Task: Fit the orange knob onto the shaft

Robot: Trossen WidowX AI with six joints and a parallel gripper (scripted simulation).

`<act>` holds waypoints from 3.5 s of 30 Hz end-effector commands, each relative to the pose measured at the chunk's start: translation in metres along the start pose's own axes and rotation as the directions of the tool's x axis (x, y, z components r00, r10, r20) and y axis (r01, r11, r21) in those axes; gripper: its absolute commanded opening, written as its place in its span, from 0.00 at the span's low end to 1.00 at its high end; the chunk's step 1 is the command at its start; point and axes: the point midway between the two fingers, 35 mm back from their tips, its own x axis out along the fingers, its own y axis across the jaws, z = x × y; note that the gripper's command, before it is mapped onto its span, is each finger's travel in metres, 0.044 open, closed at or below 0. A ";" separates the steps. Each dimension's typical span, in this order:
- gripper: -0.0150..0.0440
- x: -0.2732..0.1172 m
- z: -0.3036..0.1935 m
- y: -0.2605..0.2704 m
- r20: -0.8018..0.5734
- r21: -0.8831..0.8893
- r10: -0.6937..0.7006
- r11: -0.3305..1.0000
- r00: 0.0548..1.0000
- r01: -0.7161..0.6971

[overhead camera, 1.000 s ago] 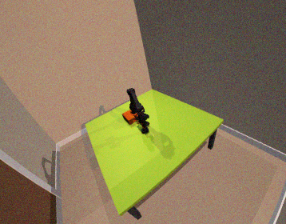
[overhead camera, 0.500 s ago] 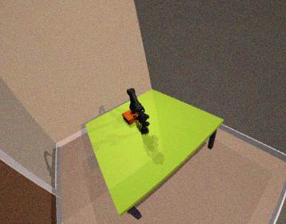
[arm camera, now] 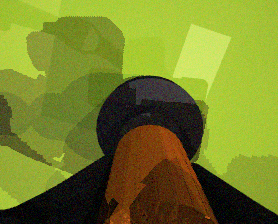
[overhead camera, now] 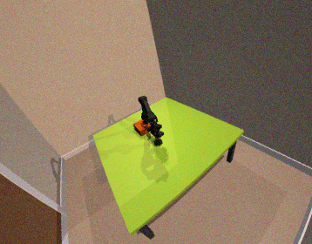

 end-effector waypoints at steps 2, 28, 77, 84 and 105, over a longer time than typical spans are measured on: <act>0.25 -0.001 0.002 0.002 -0.001 -0.034 -0.010 0.999 1.000 0.010; 0.25 -0.004 0.001 0.000 -0.001 -0.241 -0.010 0.971 1.000 0.010; 0.25 0.002 0.001 -0.001 -0.001 -0.437 -0.010 0.899 1.000 0.009; 0.25 0.003 0.001 -0.001 -0.001 -0.437 -0.010 0.899 1.000 0.009; 0.25 0.003 0.001 -0.001 -0.001 -0.440 -0.010 0.898 1.000 0.009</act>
